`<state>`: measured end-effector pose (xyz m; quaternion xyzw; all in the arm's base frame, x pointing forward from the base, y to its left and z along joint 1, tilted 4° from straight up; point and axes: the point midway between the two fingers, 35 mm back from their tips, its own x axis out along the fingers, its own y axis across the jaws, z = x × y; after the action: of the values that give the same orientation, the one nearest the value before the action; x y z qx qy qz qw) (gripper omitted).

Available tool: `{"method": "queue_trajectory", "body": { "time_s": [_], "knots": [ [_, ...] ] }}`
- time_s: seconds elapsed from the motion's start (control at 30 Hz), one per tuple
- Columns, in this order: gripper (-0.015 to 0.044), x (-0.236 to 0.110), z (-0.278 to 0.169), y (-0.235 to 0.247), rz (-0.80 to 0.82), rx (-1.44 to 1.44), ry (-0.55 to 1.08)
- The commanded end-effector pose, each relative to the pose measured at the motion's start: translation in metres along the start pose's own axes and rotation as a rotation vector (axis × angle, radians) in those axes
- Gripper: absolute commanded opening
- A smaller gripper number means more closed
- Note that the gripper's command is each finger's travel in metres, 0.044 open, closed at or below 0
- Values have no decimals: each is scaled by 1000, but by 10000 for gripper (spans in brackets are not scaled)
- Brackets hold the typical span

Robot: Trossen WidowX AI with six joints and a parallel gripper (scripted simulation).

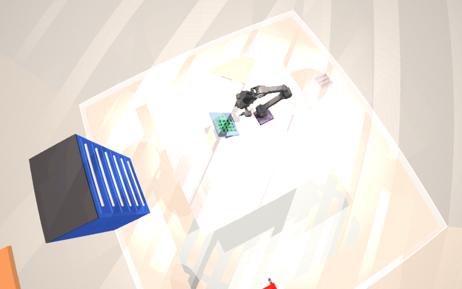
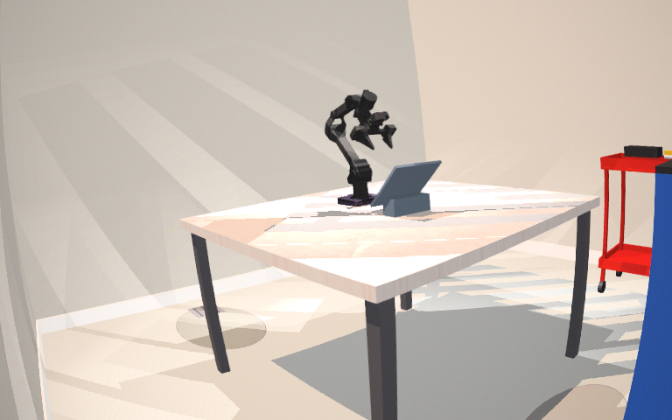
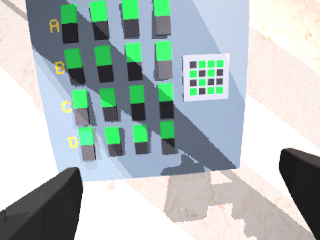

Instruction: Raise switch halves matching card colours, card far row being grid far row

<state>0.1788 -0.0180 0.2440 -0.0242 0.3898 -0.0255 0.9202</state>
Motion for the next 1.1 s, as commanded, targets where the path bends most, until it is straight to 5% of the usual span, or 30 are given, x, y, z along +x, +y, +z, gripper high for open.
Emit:
{"method": "queue_trajectory", "body": {
  "time_s": [0.0,0.23,0.47,1.07],
  "knots": [
    [374,2,2,0,0,0,-1],
    [190,77,49,-7,19,11,-24],
    [6,96,53,-8,20,12,-36],
    [0,136,53,-7,20,12,-56]
  ]
}}
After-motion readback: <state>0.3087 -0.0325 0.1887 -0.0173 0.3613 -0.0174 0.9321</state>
